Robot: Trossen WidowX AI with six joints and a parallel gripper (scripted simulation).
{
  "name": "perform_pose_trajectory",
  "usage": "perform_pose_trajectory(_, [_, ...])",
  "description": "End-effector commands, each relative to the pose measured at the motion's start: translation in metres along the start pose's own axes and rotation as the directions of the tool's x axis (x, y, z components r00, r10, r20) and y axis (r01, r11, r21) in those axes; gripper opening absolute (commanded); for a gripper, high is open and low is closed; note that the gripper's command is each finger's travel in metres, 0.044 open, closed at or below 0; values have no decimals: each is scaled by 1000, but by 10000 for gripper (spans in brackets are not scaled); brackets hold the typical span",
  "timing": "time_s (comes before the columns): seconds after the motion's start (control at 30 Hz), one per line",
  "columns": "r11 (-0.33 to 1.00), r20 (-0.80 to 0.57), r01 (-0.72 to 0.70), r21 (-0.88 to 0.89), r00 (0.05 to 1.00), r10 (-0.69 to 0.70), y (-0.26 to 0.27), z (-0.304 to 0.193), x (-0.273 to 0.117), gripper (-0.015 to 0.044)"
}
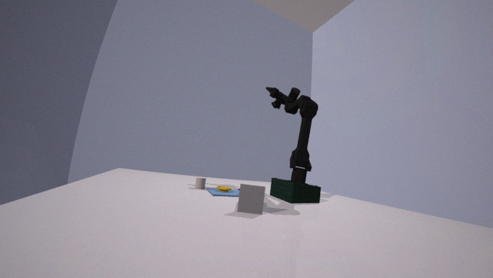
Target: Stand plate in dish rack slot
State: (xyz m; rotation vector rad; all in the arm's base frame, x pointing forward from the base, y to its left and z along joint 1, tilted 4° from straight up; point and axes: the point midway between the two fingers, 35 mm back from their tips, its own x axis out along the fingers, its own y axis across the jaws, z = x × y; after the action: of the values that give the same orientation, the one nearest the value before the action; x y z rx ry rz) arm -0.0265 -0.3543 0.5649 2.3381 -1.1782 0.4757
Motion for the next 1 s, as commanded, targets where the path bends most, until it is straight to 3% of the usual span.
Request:
perform_pose_trajectory(0.0, [1000,1,0,5,1000,0,0,1,0,400])
perform_pose_trajectory(0.47, [902,74,-29,430,997,-3,-13,56,29,400])
perform_pose_trajectory(0.97, [590,193,-148,794,981,-13,-44,125,57,400])
